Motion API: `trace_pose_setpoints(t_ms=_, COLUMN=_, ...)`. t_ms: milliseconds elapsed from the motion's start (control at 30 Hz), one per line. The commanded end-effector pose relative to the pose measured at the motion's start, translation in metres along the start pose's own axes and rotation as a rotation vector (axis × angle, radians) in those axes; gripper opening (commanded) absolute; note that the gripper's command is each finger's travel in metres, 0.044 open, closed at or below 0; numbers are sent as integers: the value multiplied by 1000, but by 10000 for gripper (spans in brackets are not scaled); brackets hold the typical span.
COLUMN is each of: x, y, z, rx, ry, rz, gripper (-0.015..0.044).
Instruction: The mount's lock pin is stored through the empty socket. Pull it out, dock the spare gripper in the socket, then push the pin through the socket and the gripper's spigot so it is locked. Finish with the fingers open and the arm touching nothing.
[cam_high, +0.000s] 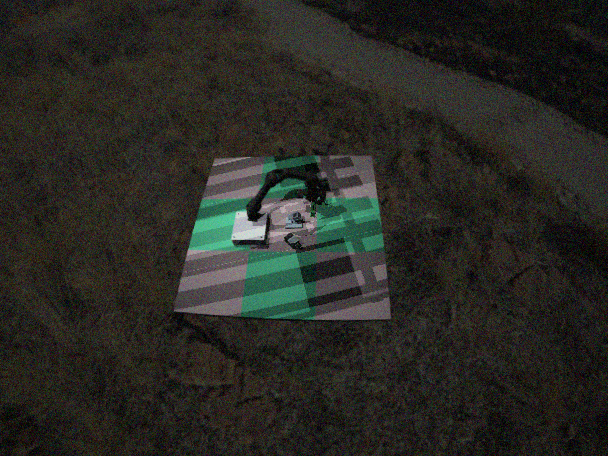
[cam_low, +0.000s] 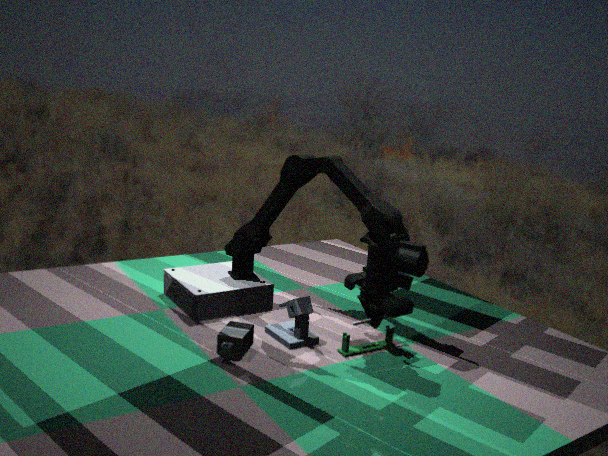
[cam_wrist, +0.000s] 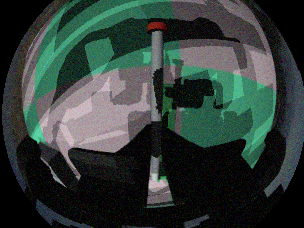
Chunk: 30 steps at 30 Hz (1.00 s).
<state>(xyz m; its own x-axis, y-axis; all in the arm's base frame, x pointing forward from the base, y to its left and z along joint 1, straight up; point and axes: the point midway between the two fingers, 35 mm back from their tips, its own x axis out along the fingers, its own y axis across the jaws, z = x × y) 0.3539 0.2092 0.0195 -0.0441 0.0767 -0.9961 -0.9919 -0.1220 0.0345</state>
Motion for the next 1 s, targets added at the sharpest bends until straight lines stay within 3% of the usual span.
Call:
trace_pose_setpoints(t_ms=0, x=-4, y=-3, z=-12, rx=3, ry=1, rz=-1, gripper=0)
trace_pose_setpoints(t_ms=467, x=-16, y=-11, z=-49, rx=0, ry=4, rz=-1, gripper=0)
trace_pose_setpoints(t_ms=967, x=3, y=-13, z=-50, rx=-1, ry=0, rz=0, gripper=0)
